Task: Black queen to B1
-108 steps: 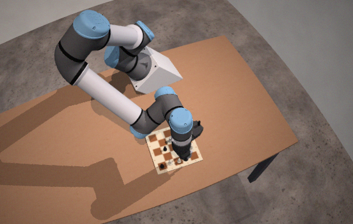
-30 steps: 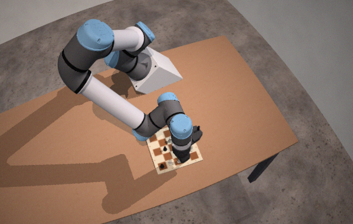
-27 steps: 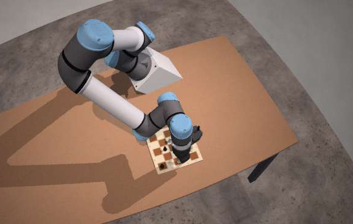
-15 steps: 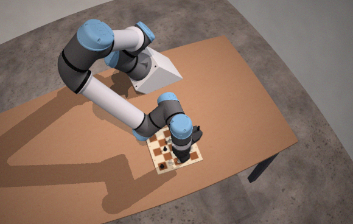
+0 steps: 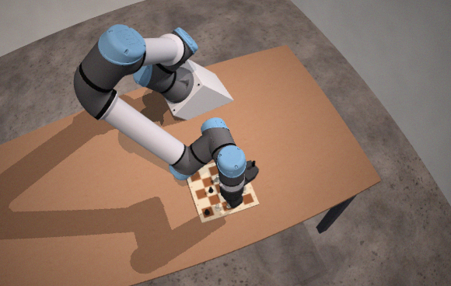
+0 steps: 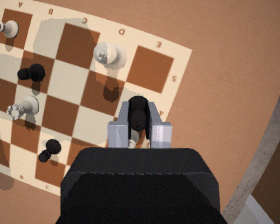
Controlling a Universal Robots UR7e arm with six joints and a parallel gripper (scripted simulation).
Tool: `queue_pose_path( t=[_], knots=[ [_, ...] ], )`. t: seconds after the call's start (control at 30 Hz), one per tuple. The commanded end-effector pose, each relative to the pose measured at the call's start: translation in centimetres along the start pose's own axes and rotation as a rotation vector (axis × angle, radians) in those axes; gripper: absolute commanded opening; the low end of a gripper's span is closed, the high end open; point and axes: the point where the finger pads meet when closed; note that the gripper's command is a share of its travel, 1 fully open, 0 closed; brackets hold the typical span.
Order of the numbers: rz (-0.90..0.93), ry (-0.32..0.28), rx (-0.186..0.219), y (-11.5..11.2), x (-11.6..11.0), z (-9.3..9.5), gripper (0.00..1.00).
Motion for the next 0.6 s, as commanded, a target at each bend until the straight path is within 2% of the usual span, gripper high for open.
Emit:
queue_pose_path(
  t=[0.0, 0.2, 0.57],
  knots=[
    [0.000, 0.000, -0.001, 0.0, 0.0, -0.3, 0.00],
    [0.000, 0.000, -0.001, 0.0, 0.0, -1.5, 0.00],
    [0.000, 0.000, -0.001, 0.0, 0.0, -8.1, 0.00]
  ],
)
Point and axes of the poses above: the point where the finger pads meet when closed, its own z axis out along the fingers, its own y axis across the jaws, x = y × z, and after that the axes turned 1 degree about z, right-handed
